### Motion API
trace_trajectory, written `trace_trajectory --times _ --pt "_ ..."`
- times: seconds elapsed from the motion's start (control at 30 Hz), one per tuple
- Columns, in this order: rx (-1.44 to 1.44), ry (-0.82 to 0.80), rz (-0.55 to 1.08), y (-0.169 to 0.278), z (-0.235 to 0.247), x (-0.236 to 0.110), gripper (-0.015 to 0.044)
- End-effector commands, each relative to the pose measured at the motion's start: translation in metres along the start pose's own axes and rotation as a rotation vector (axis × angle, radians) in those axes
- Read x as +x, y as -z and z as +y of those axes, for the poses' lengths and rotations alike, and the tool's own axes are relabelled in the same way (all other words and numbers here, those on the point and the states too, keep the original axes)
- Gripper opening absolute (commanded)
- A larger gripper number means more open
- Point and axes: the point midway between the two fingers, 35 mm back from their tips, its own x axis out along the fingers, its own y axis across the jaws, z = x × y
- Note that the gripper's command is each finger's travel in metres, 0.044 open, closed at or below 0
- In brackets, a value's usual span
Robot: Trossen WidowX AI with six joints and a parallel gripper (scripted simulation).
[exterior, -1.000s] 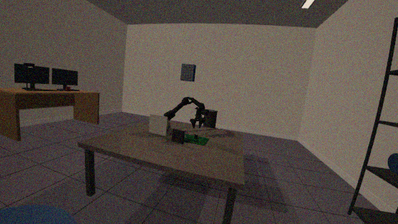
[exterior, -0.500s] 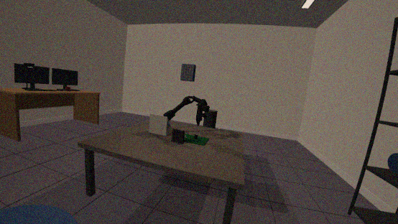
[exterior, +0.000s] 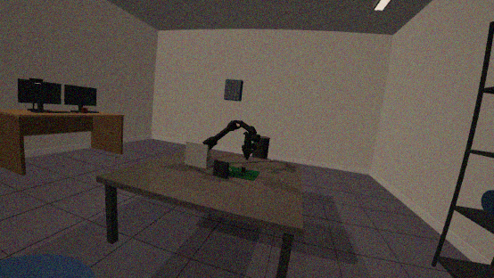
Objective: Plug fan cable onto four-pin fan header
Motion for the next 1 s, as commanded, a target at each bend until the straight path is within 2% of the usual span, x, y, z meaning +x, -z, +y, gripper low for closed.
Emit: trace_trajectory --times 0.0,0.07,0.97 --pt "0.0 -0.017 0.005 0.002 0.007 0.048 0.044" --pt "-0.001 -0.02 0.004 0.003 0.009 0.058 0.044" --pt "0.0 -0.02 0.004 0.003 0.009 0.093 0.044"
